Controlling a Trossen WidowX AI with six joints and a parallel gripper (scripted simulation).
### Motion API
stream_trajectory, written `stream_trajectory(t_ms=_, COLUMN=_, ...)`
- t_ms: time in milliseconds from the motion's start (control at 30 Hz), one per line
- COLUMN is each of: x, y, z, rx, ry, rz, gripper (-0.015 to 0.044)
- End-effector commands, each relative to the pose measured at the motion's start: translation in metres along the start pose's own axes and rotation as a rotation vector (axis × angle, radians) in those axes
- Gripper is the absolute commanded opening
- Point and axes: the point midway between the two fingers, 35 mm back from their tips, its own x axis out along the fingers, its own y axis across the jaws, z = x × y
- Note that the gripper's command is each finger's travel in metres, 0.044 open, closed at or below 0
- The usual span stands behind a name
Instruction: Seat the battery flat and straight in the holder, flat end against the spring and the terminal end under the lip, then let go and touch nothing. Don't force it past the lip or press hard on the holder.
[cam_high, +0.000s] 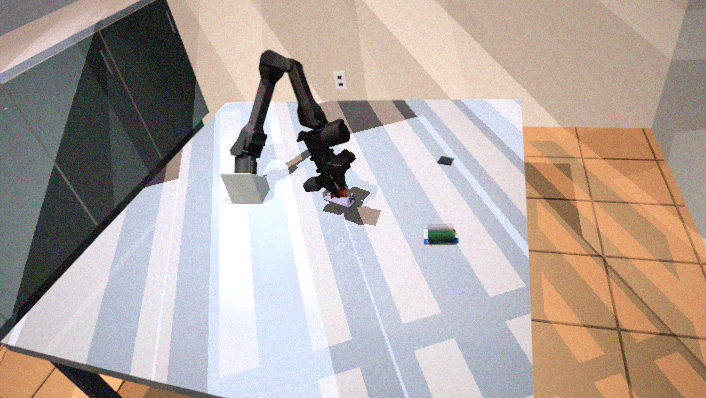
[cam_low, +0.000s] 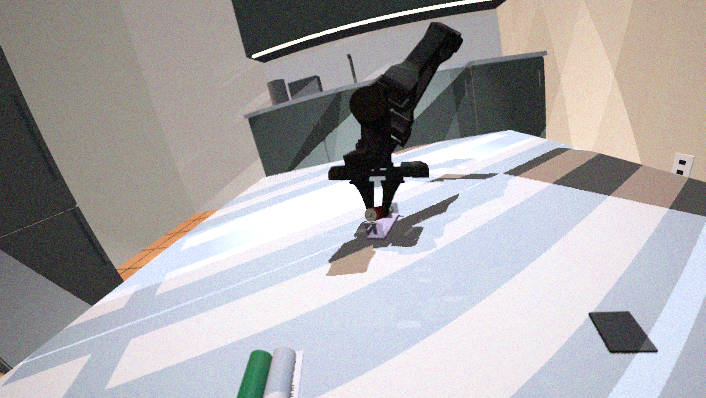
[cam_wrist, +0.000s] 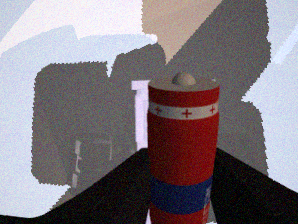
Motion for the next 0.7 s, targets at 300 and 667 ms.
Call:
stream_trajectory(t_ms=300, x=0.0017, y=0.0009, z=-0.0033, rx=0.003, ry=-0.084, rz=-0.007, gripper=0.0083)
stream_trajectory(t_ms=667, x=0.003, y=0.0024, z=-0.008, rx=0.01, ry=-0.144, rz=-0.007, gripper=0.0083)
